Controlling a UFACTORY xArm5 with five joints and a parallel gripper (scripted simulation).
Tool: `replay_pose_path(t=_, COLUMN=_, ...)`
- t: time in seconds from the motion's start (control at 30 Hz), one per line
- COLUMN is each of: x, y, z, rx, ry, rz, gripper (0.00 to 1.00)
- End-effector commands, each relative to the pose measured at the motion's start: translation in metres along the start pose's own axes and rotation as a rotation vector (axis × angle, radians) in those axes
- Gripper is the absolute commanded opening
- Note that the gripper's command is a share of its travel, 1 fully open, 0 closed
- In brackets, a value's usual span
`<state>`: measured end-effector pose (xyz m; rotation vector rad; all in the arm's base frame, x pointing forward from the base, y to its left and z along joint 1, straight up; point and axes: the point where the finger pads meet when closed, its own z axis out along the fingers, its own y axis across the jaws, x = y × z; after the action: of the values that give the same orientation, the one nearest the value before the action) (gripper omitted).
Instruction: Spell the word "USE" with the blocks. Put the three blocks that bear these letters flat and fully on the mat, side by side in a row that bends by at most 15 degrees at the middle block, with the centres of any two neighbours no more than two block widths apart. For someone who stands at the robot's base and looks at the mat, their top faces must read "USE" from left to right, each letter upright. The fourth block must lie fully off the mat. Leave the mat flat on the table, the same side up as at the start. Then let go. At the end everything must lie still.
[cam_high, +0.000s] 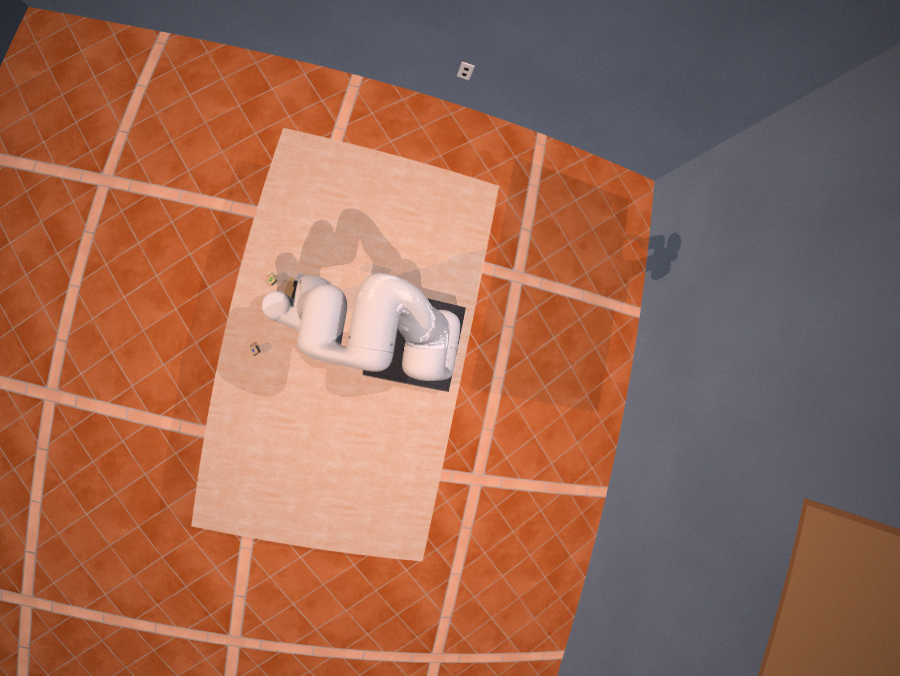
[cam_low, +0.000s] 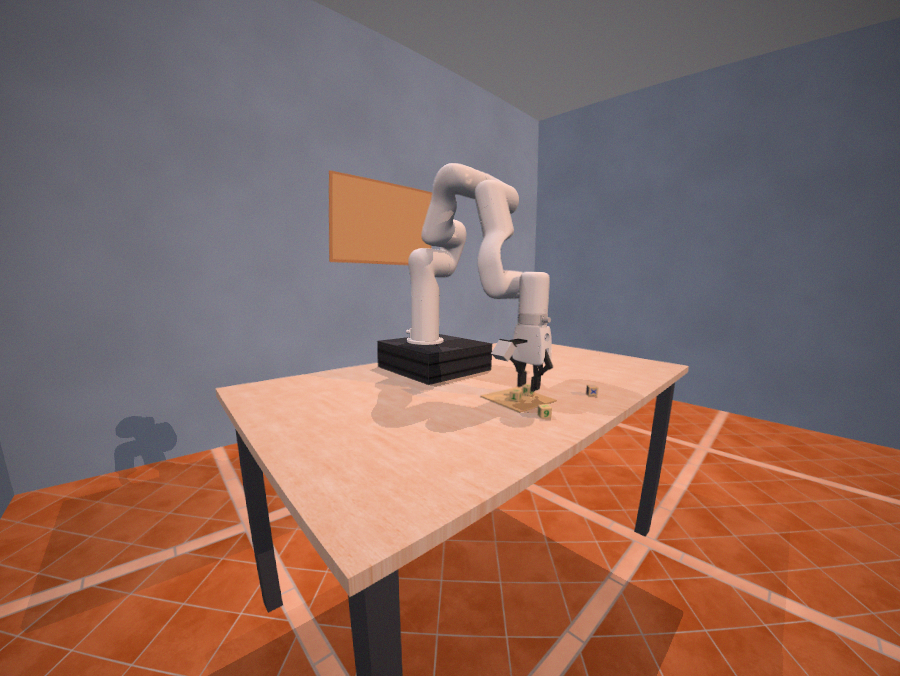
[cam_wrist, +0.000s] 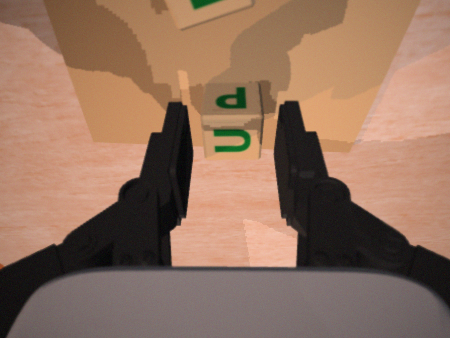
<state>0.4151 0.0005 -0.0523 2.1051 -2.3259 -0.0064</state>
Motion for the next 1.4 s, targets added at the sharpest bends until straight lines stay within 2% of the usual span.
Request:
replay_pose_path(t=0.0, x=0.0, y=-0.002, z=-0.023, rx=0.005, ry=0.0, rz=0.0, gripper=0.42)
replay_pose_path(t=0.27, x=0.0, y=-0.002, z=-0.063, rx=0.005, ry=0.0, rz=0.0, gripper=0.42)
replay_pose_path(t=0.6, x=0.0, y=-0.001, z=-0.075, rx=0.005, ry=0.0, rz=0.0, gripper=0.42)
replay_pose_path(t=0.63, x=0.0, y=-0.001, z=-0.075, rx=0.005, ry=0.0, rz=0.0, gripper=1.0)
replay_pose_path(t=1.27, x=0.0, y=-0.001, z=-0.075, rx=0.005, ry=0.0, rz=0.0, gripper=1.0)
replay_pose_path(t=1.37, x=0.01, y=-0.003, z=-0.074, rx=0.005, ry=0.0, rz=-0.049, gripper=1.0)
